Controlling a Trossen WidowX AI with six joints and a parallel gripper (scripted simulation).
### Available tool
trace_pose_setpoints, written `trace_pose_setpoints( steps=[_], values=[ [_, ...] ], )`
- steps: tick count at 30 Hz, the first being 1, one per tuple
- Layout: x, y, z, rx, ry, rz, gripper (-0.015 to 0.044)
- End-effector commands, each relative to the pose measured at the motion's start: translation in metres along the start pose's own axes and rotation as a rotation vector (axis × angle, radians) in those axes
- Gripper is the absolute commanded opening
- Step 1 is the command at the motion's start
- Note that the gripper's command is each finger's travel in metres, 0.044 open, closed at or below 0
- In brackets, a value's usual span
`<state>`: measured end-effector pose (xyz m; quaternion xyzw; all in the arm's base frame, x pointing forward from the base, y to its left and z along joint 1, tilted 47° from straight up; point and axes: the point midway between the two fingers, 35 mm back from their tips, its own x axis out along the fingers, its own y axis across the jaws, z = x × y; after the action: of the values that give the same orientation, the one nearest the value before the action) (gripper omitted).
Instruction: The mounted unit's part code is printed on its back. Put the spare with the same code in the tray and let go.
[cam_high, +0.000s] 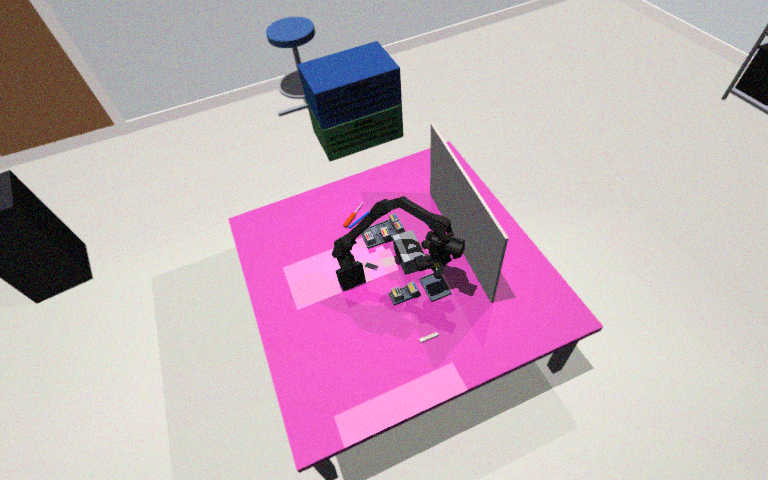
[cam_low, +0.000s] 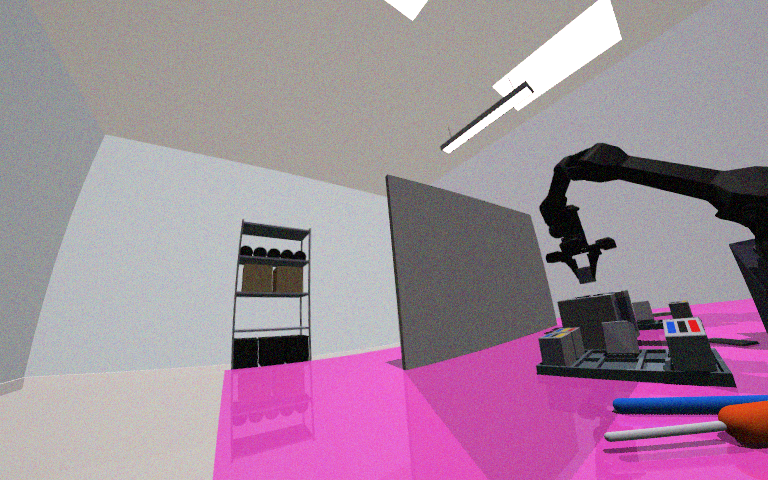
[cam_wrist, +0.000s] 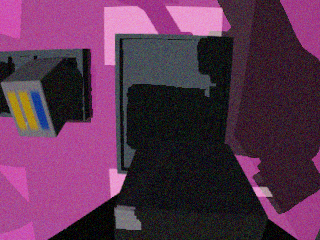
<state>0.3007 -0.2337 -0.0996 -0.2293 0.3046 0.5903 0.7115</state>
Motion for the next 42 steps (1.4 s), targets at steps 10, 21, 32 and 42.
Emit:
trace_pose_setpoints(
  steps=[10, 21, 32, 42],
  values=[
    [0.013, -0.001, 0.0, 0.006, -0.004, 0.0, 0.0],
    [0.023, -0.002, 0.0, 0.006, -0.004, 0.0, 0.0],
    [0.033, -0.002, 0.0, 0.006, -0.004, -0.001, 0.0],
    [0.042, -0.002, 0.0, 0.006, -0.005, -0.001, 0.0]
  ],
)
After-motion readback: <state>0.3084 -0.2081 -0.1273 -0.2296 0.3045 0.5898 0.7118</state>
